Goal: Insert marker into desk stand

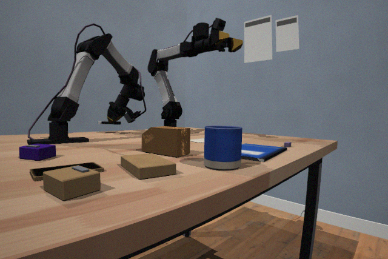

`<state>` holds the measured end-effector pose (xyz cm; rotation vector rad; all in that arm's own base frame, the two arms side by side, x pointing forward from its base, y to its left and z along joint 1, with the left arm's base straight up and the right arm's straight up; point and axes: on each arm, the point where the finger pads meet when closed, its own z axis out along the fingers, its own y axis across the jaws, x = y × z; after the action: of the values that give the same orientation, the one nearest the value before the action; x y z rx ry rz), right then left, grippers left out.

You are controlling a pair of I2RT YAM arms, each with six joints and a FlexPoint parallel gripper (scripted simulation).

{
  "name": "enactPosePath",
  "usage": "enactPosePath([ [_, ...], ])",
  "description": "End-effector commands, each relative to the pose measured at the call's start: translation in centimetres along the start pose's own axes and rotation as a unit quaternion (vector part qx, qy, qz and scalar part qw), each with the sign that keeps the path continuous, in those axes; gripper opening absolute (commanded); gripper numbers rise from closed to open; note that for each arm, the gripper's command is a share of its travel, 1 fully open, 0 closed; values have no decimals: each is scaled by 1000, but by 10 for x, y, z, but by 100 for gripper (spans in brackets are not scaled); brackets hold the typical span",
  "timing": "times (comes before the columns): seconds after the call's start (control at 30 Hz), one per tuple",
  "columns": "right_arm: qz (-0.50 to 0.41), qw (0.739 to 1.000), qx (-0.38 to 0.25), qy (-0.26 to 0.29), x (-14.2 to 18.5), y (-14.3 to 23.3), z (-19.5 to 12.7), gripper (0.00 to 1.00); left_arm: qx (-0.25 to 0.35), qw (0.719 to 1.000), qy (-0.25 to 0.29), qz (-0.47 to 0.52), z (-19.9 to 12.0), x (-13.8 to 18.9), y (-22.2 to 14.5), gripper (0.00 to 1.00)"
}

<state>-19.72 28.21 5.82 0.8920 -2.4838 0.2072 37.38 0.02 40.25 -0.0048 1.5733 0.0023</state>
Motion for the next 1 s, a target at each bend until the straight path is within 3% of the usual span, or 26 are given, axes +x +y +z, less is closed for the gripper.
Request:
enactPosePath([
  [0.0, -10, 1000, -19, -2, 11, 3, -25, 0, 1, 999, -36, 3, -5, -28, 1, 100],
  [0.37, -13, 1000, -19, 0, 19, 3, -33, 0, 1, 999, -36, 3, -5, -28, 1, 100],
  [0.63, -88, 992, -91, -5, -15, 6, -48, 0, 1, 999, -36, 3, -5, -28, 1, 100],
  [0.97, -200, 955, -213, -50, -68, -7, -91, 0, 1, 999, -36, 3, -5, -28, 1, 100],
])
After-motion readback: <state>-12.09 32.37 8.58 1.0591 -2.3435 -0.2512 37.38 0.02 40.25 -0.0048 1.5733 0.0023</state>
